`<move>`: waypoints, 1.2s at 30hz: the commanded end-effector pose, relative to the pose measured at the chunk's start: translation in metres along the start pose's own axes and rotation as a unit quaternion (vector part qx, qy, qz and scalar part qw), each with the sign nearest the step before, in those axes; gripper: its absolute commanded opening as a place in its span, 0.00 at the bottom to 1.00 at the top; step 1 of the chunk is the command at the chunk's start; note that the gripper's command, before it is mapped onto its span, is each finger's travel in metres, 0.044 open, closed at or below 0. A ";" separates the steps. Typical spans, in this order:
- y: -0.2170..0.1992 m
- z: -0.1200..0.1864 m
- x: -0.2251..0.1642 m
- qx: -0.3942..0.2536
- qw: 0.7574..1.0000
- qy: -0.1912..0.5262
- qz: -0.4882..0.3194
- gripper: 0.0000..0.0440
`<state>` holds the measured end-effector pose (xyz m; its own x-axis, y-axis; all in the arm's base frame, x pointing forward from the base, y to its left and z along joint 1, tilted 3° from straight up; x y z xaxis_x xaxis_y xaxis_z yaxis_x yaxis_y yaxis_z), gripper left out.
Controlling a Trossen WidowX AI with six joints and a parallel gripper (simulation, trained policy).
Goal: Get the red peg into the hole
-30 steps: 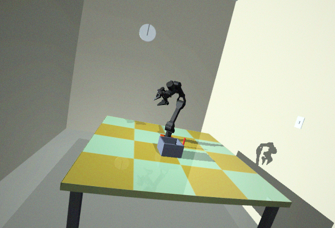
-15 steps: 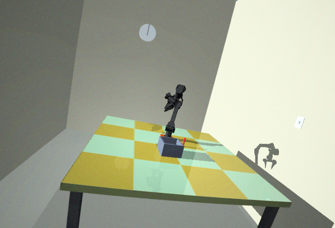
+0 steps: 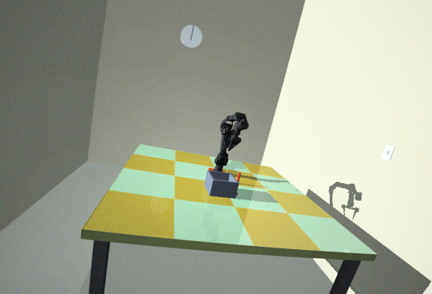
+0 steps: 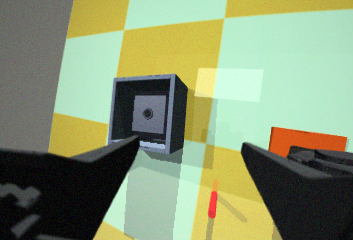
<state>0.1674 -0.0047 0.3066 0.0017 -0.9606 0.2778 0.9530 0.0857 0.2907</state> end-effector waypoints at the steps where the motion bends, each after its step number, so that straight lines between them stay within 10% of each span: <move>1: -0.002 -0.015 -0.027 -0.016 0.999 0.032 0.039 1.00; 36: -0.053 -0.138 -0.169 -0.012 0.968 0.168 0.184 0.94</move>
<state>0.1606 0.1156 0.1293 0.4420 -0.8949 0.0621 0.8727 0.4449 0.2011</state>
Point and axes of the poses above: the point midway between the two fingers, 35 mm back from their tips, its own z axis back along the fingers, its own y axis across the jaws, x = y × z, the point moved 7 cm from there along z, back along the fingers, and after that the axes turned 2 degrees about -z, right-handed, at the moved point
